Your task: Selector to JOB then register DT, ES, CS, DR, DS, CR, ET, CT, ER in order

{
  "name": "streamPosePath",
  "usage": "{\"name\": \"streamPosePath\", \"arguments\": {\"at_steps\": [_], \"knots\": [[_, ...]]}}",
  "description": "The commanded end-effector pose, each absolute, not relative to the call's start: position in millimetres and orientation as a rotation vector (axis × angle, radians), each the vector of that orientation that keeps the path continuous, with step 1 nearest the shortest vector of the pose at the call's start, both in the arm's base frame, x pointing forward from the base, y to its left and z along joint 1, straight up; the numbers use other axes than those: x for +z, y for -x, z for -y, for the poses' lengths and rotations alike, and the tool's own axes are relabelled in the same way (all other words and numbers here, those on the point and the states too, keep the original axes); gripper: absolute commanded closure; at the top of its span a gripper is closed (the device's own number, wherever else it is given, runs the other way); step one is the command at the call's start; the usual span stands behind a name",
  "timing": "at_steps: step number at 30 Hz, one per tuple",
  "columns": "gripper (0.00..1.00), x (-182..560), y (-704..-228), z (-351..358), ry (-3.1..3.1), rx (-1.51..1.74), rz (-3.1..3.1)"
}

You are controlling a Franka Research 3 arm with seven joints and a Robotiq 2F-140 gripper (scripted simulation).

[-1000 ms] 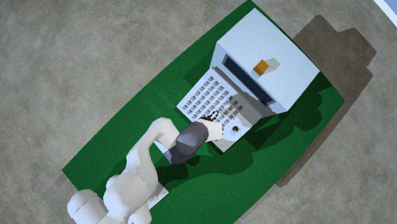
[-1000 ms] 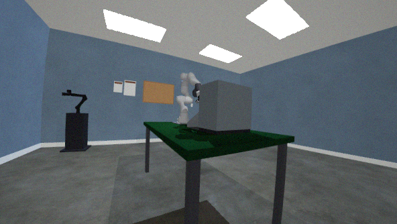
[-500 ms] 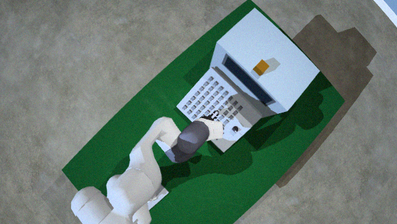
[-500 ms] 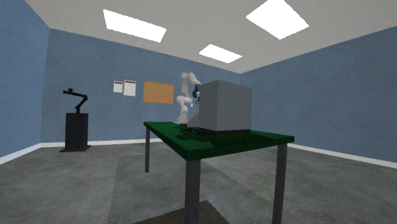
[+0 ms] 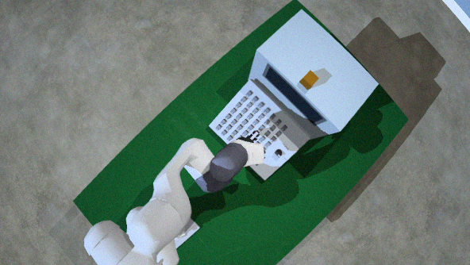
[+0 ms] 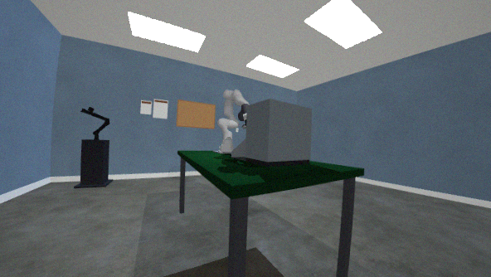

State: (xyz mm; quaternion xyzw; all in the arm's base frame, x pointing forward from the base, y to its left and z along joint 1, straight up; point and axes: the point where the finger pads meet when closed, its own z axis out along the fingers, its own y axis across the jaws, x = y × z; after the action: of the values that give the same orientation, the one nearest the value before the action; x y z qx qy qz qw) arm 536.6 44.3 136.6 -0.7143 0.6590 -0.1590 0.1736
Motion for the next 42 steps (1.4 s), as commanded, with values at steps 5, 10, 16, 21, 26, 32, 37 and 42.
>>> {"name": "streamPosePath", "arguments": {"at_steps": [5, 10, 16, 21, 26, 32, 37, 42], "knots": [[0.90, 135.8, -537.5, -44.3, 2.019, -0.451, -1.874], [0.90, 135.2, -537.7, -44.3, 2.019, -0.451, -1.874], [0.90, 133.5, -538.7, -44.4, 2.019, -0.451, -1.874], [0.90, 131.5, -539.7, -44.5, 2.019, -0.451, -1.874], [0.90, 129.9, -540.5, -44.5, 2.019, -0.451, -1.874], [0.90, 128.2, -541.4, -44.6, 2.019, -0.451, -1.874], [0.90, 127.0, -542.0, -44.7, 2.019, -0.451, -1.874], [0.90, 126.5, -542.3, -44.7, 2.019, -0.451, -1.874]]}}
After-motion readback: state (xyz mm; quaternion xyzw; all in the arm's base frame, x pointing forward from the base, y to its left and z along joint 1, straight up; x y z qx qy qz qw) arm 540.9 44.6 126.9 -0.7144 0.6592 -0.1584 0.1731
